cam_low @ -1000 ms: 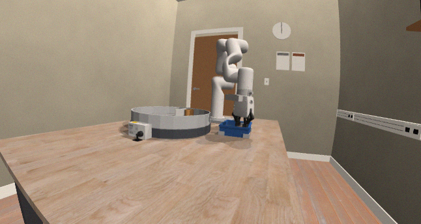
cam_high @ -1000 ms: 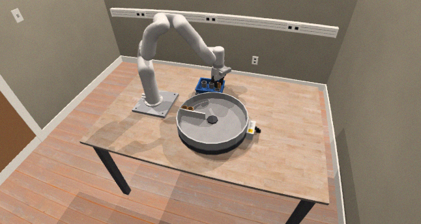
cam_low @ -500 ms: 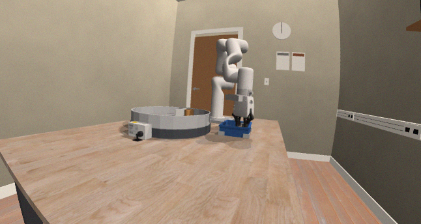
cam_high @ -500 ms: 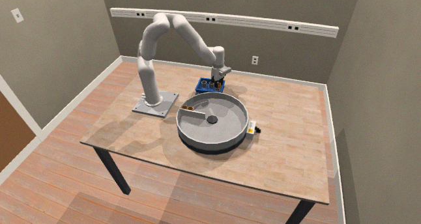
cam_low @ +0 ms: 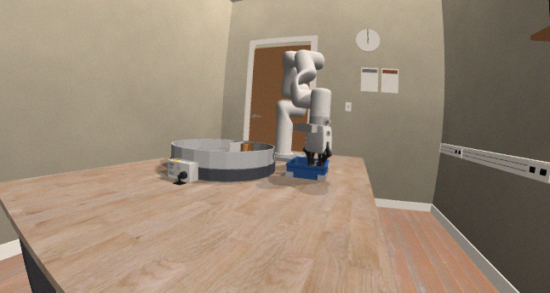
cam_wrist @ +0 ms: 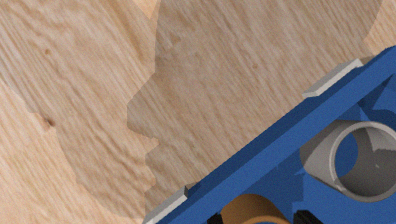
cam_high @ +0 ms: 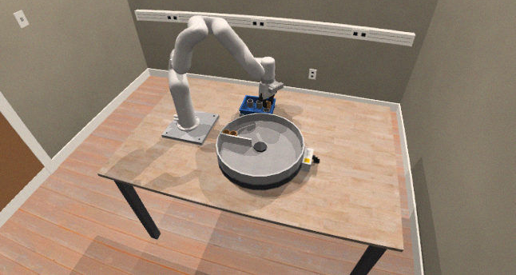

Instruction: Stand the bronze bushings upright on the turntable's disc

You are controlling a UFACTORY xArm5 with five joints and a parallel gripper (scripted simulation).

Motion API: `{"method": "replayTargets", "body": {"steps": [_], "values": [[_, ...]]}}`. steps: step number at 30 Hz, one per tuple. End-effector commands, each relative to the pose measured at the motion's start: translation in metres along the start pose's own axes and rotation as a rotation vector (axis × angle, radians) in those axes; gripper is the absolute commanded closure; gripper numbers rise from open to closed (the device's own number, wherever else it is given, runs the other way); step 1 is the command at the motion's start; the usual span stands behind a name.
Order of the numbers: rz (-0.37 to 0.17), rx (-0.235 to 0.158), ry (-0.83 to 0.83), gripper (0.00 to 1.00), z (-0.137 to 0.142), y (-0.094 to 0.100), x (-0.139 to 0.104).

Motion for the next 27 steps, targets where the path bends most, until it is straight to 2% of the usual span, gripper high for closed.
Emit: {"method": "replayTargets", "body": {"steps": [1, 22, 27], "values": [[0.002, 0.002, 0.000, 1.00, -0.0008, 0.0011, 0.0006], [0.002, 0.002, 0.000, 1.00, -0.0008, 0.0024, 0.0006], [0.002, 0.003, 0.000, 1.00, -0.0007, 0.0100, 0.0006]]}}
Point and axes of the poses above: the point where the finger pads meet when closed, its own y axis back along the fingers, its own z axis across the jaws, x = y × z, the point moved 1 cm from there along y, back along the fingers, and after that the axes turned 11 degrees about y, right-handed, at the moved point
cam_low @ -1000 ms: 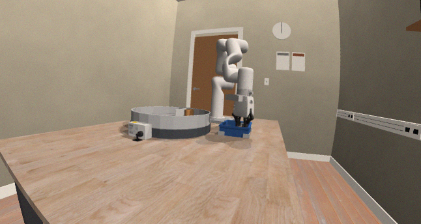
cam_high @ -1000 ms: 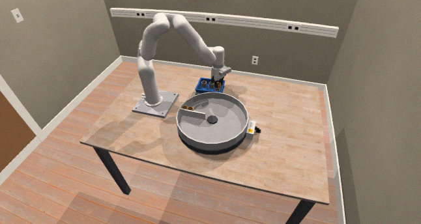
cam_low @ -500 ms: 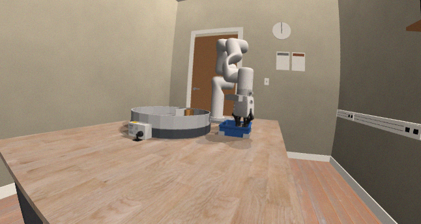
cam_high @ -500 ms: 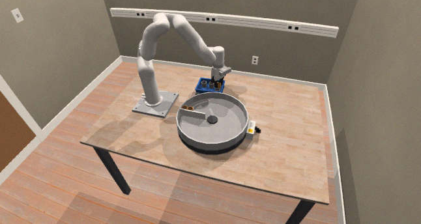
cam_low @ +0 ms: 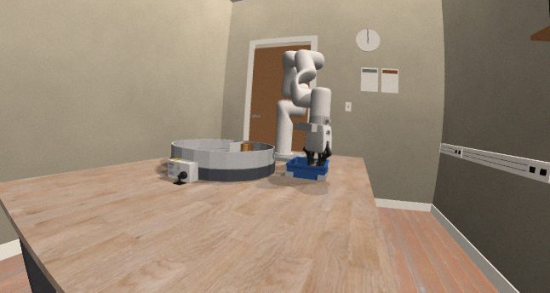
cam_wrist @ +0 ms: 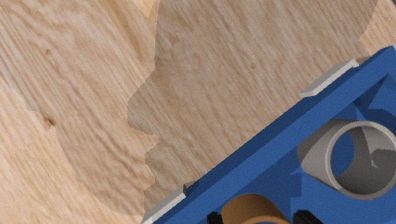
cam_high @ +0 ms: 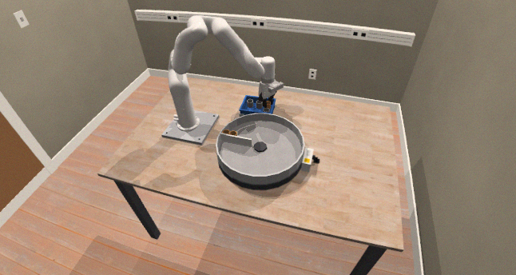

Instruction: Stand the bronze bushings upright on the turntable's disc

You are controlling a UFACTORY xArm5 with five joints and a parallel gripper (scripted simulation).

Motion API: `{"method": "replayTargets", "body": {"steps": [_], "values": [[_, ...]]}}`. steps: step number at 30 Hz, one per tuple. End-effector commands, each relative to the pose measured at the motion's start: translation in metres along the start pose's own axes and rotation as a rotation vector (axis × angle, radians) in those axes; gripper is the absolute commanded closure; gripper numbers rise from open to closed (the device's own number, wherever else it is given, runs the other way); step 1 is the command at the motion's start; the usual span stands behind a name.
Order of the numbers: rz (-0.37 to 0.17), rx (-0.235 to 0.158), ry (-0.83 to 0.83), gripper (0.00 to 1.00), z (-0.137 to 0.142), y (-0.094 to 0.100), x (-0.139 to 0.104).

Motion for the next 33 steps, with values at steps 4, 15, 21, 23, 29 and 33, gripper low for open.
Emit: {"method": "replayTargets", "body": {"steps": [4, 15, 21, 23, 29, 33], "values": [[0.003, 0.004, 0.000, 1.00, -0.001, 0.019, 0.001], [0.003, 0.004, 0.000, 1.00, -0.001, 0.059, 0.001], [0.003, 0.004, 0.000, 1.00, 0.000, 0.087, 0.001], [0.003, 0.004, 0.000, 1.00, 0.000, 0.096, 0.001], [0.003, 0.004, 0.000, 1.00, 0.000, 0.109, 0.001], [0.003, 0.004, 0.000, 1.00, 0.000, 0.118, 0.001]]}}
Point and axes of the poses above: the point where the finger pads meet when closed, its own y axis back along the fingers, its own z axis across the jaws, x = y × z, the point moved 1 cm from there along y, back along the fingers, and after that the axes turned 11 degrees about y, right-handed, at the moved point
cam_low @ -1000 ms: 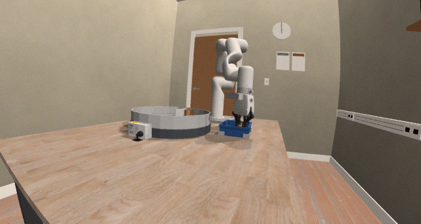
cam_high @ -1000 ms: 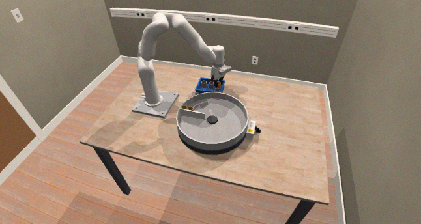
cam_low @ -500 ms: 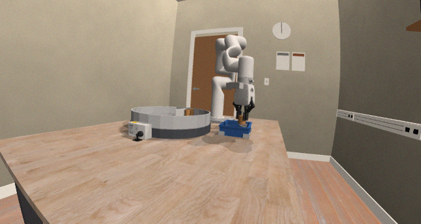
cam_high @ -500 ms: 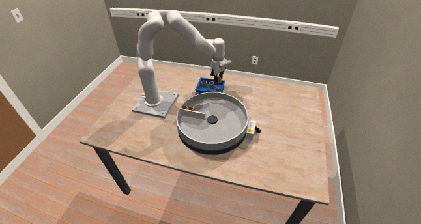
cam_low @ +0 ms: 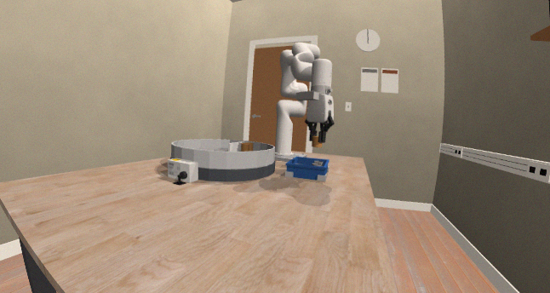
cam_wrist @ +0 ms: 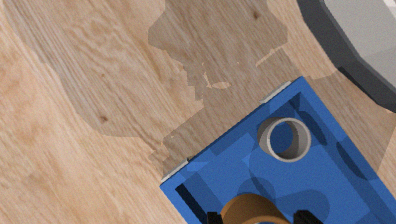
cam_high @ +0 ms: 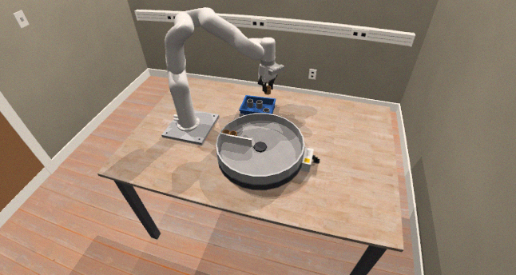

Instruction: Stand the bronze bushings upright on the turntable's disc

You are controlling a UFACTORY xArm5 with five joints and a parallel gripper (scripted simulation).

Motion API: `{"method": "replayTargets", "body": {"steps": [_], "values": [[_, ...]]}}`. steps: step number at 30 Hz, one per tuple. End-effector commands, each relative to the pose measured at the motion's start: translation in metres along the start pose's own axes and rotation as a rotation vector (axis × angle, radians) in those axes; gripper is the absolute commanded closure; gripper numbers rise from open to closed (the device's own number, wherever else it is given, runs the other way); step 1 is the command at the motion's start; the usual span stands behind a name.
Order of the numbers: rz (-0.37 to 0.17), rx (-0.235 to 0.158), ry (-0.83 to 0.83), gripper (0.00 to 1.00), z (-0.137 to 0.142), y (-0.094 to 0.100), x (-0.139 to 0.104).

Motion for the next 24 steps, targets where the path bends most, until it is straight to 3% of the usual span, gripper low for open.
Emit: {"method": "replayTargets", "body": {"steps": [1, 24], "values": [[0.002, 0.003, 0.000, 1.00, -0.0007, 0.0111, 0.0006], [0.002, 0.003, 0.000, 1.00, 0.0029, 0.0142, 0.0020]]}}
Point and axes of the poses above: the point where the finger pads meet when closed, its own y axis back along the fingers, its own z axis across the jaws, x = y × z, the point moved 1 cm from there along y, back along the fingers, and after that the axes turned 11 degrees about y, right-handed, at the moved point
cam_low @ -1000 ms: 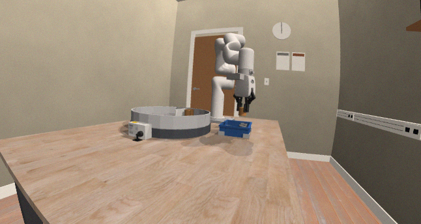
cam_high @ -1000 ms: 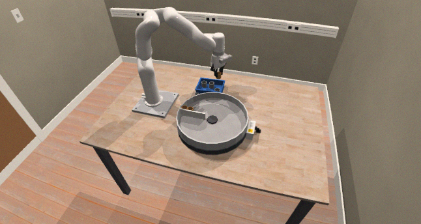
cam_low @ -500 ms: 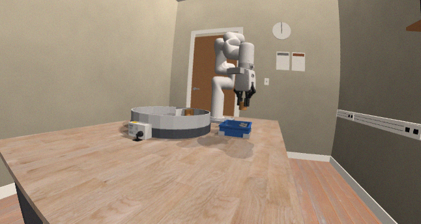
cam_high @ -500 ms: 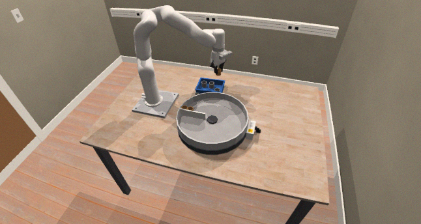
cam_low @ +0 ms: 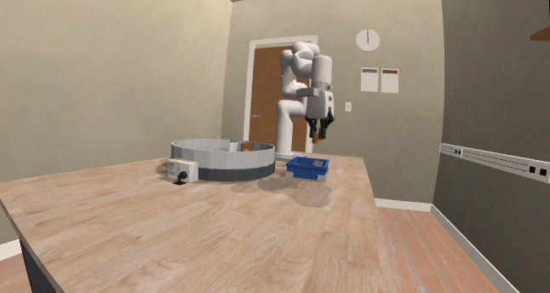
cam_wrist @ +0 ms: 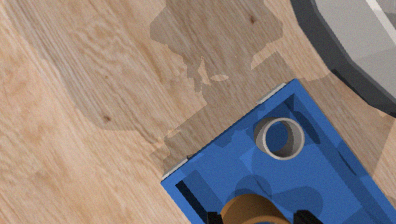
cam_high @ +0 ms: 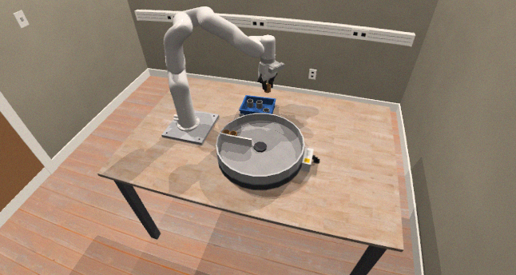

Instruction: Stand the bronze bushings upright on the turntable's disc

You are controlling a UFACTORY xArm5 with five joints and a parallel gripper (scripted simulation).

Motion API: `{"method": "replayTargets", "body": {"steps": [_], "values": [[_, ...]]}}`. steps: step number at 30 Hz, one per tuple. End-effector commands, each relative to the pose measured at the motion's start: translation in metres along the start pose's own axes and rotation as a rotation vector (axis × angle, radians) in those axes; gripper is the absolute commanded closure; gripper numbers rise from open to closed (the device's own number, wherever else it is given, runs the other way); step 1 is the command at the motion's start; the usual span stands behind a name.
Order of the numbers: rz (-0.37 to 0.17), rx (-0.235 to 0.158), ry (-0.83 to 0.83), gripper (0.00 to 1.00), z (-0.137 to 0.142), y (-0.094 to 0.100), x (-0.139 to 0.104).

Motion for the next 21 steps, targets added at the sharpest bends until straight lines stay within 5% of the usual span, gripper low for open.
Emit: {"method": "replayTargets", "body": {"steps": [1, 9, 21], "values": [[0.002, 0.003, 0.000, 1.00, 0.005, 0.001, 0.003], [0.001, 0.003, 0.000, 1.00, 0.038, 0.001, 0.015], [-0.001, 0.003, 0.000, 1.00, 0.168, -0.001, 0.064]]}}
Point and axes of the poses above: the point where the finger pads meet when closed, its own y axis back along the fingers, its own z axis across the jaws, x = y × z, the point moved 1 cm from there along y, back along the fingers, and after that the axes turned 11 degrees about y, right-handed, at the moved point
